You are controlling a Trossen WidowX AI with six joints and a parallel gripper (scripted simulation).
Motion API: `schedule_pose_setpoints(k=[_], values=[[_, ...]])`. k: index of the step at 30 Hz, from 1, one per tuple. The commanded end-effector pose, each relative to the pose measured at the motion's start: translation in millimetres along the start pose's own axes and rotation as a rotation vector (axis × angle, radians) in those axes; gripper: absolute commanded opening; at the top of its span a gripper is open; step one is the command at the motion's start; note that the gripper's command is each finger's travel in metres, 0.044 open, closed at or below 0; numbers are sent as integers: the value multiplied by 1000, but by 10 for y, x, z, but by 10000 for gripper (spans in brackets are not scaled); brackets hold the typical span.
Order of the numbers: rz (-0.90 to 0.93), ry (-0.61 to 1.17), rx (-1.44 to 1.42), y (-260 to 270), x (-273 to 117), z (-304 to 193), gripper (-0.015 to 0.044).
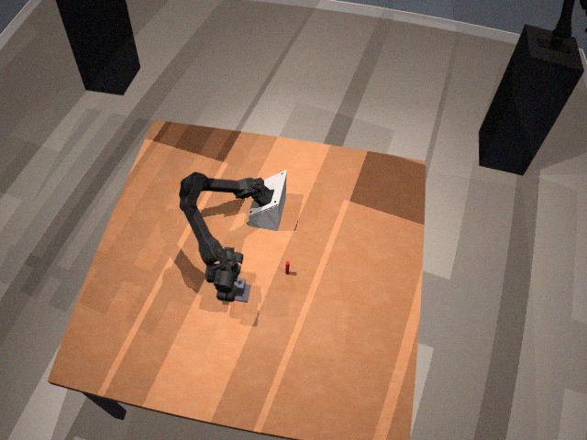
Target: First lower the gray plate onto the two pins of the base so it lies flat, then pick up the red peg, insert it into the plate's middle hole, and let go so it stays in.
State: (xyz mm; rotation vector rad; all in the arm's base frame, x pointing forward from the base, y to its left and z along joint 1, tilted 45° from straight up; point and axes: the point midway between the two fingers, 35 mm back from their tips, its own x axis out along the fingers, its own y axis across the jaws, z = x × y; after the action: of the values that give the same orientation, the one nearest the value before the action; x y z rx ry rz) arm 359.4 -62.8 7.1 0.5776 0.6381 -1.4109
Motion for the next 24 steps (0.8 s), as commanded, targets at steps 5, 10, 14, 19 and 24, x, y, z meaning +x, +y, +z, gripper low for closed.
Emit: schedule_pose_setpoints(k=[5,10,14,19,24], values=[[1,-4,-9,3,71,-13,0],[1,-4,-9,4,153,-12,0],[1,-4,-9,3,219,-11,0],[1,-5,-9,3,259,-10,0],[3,0,-3,4,233,-5,0]])
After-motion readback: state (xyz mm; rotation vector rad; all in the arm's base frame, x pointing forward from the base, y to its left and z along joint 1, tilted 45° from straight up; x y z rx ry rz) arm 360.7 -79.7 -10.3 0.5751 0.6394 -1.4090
